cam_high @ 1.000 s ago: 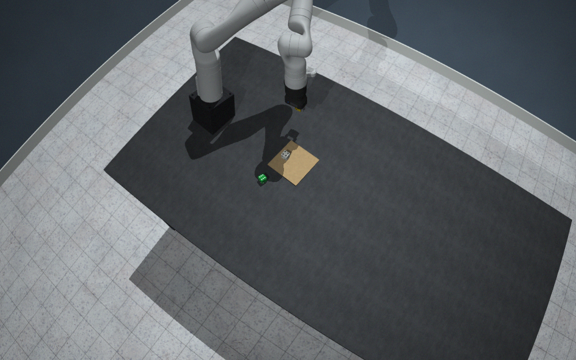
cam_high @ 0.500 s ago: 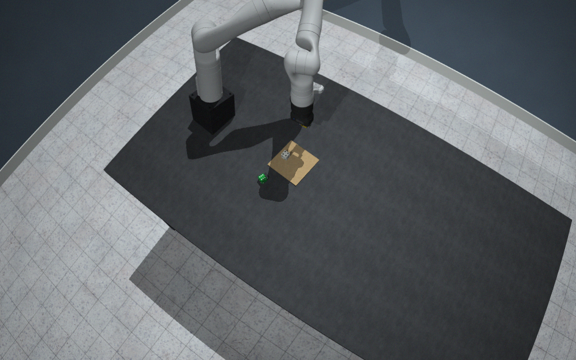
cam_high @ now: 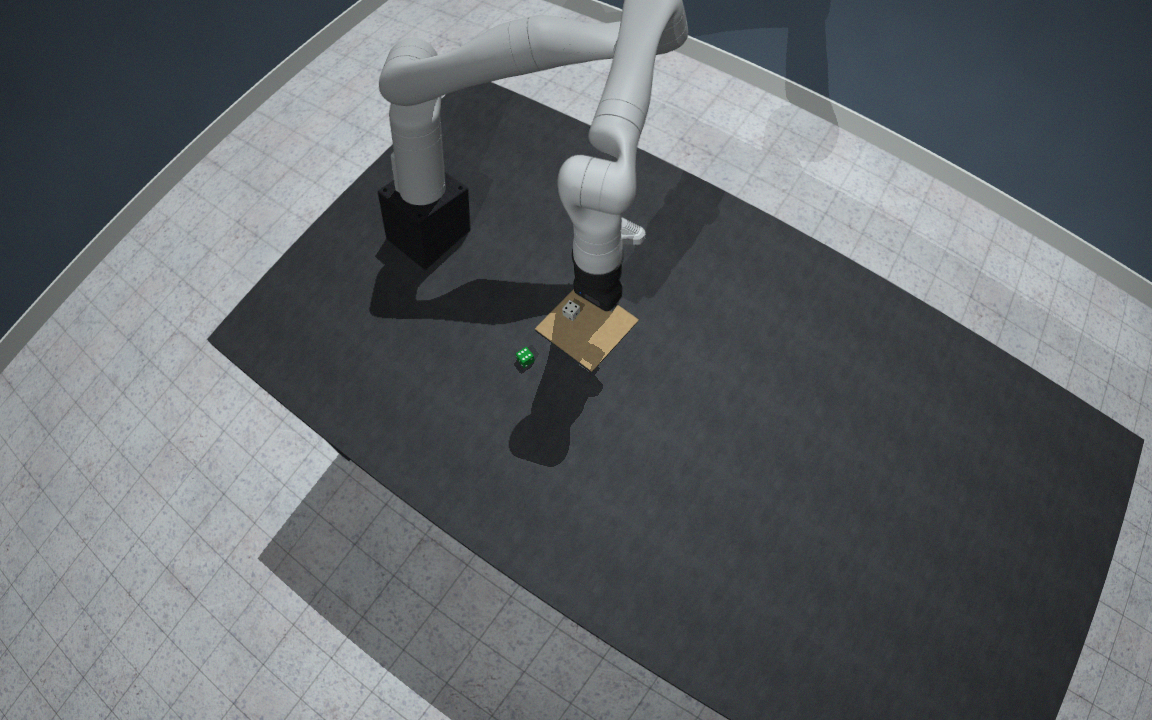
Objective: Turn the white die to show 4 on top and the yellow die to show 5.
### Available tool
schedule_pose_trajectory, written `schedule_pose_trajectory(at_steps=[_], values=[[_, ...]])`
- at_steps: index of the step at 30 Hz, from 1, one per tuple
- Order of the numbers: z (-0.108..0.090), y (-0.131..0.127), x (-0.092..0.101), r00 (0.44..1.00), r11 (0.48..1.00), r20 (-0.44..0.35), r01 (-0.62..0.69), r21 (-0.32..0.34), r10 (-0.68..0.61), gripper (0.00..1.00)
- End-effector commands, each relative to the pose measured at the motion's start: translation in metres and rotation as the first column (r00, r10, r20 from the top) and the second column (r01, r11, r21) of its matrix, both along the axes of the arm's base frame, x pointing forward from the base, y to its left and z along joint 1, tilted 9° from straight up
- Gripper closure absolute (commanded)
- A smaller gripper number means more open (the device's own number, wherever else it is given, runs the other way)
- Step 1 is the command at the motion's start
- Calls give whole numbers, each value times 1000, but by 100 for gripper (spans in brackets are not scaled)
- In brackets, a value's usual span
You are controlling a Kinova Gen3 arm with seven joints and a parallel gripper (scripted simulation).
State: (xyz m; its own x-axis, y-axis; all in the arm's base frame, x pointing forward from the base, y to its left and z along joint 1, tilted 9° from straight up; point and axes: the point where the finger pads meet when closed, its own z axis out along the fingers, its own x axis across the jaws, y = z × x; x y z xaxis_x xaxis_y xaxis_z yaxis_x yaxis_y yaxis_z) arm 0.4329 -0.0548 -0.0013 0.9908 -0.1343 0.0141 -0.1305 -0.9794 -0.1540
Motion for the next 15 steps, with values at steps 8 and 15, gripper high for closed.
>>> schedule_pose_trajectory(at_steps=[8, 15], values=[[-1, -11, 0, 1000, 1000, -3, 18, -1, -18, 51], [-3, -10, 0, 1000, 1000, -3, 18, -1, -18, 51]])
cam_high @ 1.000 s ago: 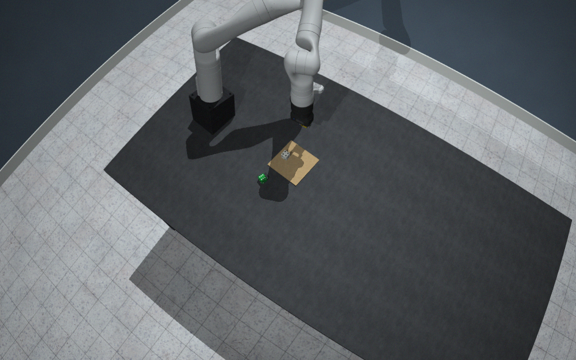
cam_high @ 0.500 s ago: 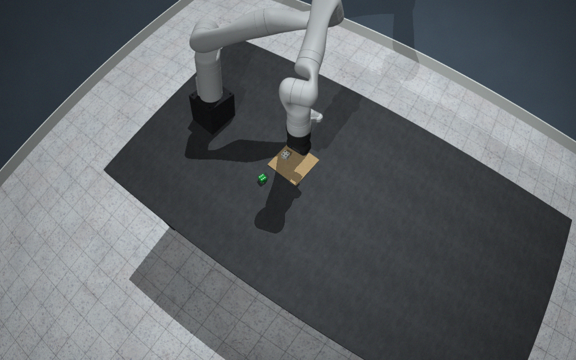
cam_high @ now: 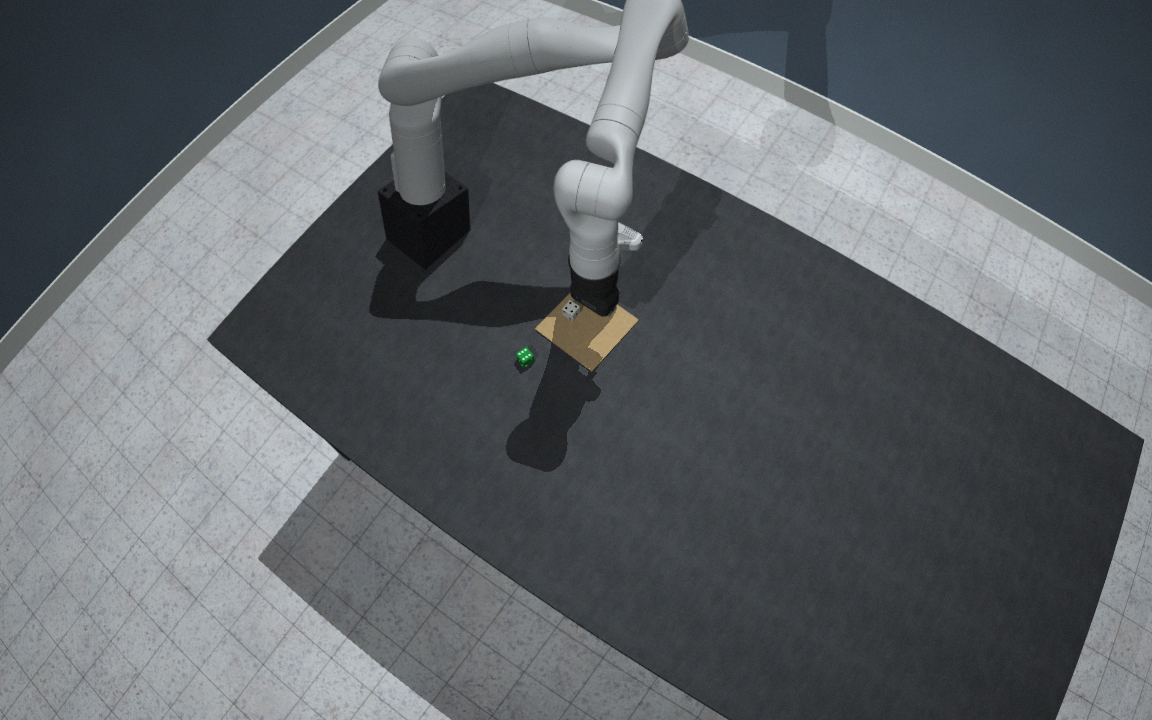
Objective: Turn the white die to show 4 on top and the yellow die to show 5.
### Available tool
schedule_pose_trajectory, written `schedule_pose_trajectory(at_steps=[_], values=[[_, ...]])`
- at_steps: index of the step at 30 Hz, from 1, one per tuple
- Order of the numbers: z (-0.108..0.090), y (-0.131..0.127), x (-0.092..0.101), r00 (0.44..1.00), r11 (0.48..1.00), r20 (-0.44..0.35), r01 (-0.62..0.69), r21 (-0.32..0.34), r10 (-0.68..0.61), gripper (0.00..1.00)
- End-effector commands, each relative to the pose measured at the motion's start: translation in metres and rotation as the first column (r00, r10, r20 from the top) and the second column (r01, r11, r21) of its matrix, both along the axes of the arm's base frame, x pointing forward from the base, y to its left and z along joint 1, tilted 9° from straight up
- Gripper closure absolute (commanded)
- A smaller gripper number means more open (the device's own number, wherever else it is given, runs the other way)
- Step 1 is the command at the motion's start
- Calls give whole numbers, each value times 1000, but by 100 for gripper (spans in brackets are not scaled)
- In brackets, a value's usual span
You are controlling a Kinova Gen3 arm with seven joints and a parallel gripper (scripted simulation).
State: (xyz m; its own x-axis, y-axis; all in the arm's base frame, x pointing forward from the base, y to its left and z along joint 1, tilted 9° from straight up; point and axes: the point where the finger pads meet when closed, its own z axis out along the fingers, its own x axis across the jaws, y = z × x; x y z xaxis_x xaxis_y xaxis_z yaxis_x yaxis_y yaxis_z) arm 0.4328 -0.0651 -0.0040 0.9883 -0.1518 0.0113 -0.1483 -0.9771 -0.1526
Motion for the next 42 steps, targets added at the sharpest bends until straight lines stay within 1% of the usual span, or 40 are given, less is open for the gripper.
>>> schedule_pose_trajectory(at_steps=[1, 5, 7, 11, 20, 22, 27, 32, 42], values=[[-2, 0, 0, 1000, 1000, 0, 1, 0, -1, 51], [-6, 1, 0, 1000, 1000, 0, 1, 0, -1, 51], [-11, 1, 0, 1000, 1000, 0, 1, 0, -1, 51], [-27, 4, 1, 1000, 1000, 0, 1, 0, -1, 51], [-69, 10, 3, 1000, 1000, 0, 1, 0, -1, 51], [-69, 10, 3, 1000, 1000, 0, 1, 0, -1, 51], [-86, 13, 3, 1000, 1000, 0, 1, 0, -1, 51], [-93, 14, 4, 1000, 1000, 0, 1, 0, -1, 51], [-93, 14, 4, 1000, 1000, 0, 1, 0, -1, 51]])
